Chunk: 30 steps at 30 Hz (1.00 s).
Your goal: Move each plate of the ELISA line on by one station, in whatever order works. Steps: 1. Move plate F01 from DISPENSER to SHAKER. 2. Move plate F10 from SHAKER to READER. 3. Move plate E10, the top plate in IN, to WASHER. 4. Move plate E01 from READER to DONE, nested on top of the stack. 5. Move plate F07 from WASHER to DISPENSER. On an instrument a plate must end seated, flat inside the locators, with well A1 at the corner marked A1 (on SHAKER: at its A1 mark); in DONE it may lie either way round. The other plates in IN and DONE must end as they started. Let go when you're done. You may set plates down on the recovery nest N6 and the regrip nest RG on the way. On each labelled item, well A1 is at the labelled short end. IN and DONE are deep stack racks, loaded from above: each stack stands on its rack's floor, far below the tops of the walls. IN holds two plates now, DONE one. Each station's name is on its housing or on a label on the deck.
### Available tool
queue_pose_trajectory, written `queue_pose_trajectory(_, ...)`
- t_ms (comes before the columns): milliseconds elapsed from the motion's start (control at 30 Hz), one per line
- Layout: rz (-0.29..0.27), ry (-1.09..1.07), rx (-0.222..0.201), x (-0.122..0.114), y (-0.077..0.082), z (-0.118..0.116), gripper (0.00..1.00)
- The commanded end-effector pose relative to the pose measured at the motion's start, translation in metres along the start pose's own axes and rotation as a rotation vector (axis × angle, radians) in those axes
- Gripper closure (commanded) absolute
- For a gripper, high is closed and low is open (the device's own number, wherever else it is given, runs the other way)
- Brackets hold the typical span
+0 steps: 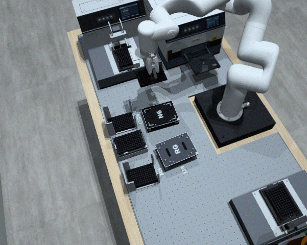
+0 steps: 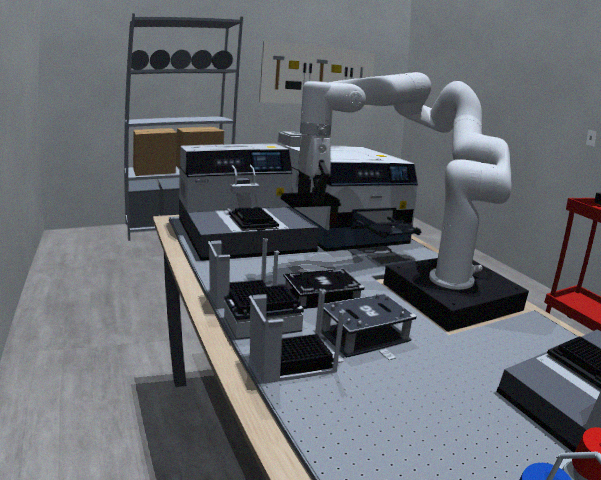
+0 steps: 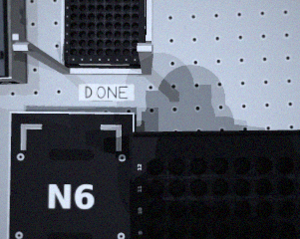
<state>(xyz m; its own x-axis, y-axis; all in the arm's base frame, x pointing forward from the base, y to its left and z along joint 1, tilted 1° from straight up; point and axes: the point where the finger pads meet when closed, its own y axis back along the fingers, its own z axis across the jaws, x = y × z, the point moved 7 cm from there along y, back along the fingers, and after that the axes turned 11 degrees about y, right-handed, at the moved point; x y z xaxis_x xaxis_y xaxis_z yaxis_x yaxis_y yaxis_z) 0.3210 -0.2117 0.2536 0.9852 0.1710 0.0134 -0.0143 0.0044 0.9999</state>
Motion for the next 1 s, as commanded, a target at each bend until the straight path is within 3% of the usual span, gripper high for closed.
queue_pose_trajectory(0,0.002,0.001,-0.002,0.016,0.001,0.0,1.0)
queue_pose_trajectory(967,0.002,-0.006,-0.001,0.094,0.001,-0.004,1.0)
